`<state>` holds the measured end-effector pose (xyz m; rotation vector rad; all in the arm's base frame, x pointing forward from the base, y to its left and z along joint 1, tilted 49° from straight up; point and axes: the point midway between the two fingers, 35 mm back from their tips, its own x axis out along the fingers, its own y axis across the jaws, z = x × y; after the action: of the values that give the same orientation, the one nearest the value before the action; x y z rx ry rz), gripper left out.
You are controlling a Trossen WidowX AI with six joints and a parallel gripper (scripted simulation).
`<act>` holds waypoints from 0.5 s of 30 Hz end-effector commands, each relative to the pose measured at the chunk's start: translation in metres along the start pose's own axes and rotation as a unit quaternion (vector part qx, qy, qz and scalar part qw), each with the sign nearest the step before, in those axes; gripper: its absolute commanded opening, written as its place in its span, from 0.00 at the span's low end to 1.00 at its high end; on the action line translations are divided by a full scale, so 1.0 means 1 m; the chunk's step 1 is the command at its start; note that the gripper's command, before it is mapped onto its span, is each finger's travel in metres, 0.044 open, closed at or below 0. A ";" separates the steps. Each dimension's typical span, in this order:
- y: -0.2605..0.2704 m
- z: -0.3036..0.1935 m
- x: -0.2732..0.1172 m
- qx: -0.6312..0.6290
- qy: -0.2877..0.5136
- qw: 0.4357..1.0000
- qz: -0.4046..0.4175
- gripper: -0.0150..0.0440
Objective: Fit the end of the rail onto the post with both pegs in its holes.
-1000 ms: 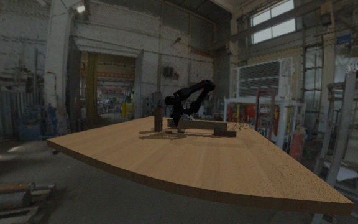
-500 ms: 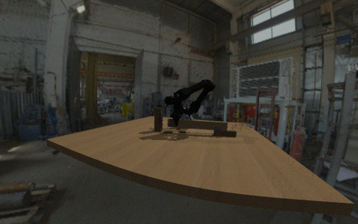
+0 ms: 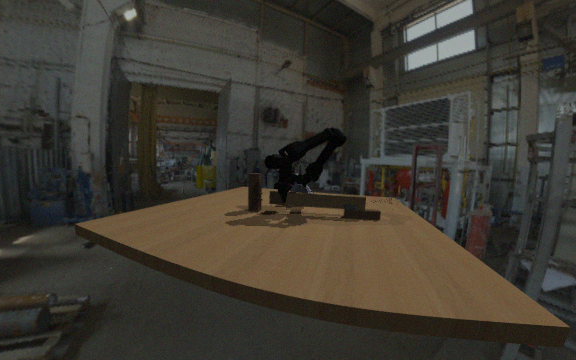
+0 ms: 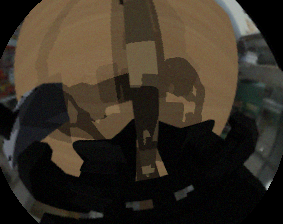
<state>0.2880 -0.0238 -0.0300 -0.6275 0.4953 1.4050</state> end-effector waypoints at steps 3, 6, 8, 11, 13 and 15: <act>-0.001 -0.003 -0.001 -0.002 0.001 1.000 -0.002 0.25; -0.001 -0.003 -0.002 -0.002 0.001 1.000 -0.002 0.25; -0.001 -0.004 -0.002 -0.002 0.001 1.000 -0.002 0.25; -0.001 -0.005 -0.002 -0.002 0.001 1.000 -0.002 0.25; -0.002 -0.005 -0.003 -0.002 0.001 1.000 -0.002 0.25; -0.002 -0.006 -0.003 -0.002 0.001 1.000 -0.002 0.25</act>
<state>0.2872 -0.0268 -0.0332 -0.6238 0.4993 1.4082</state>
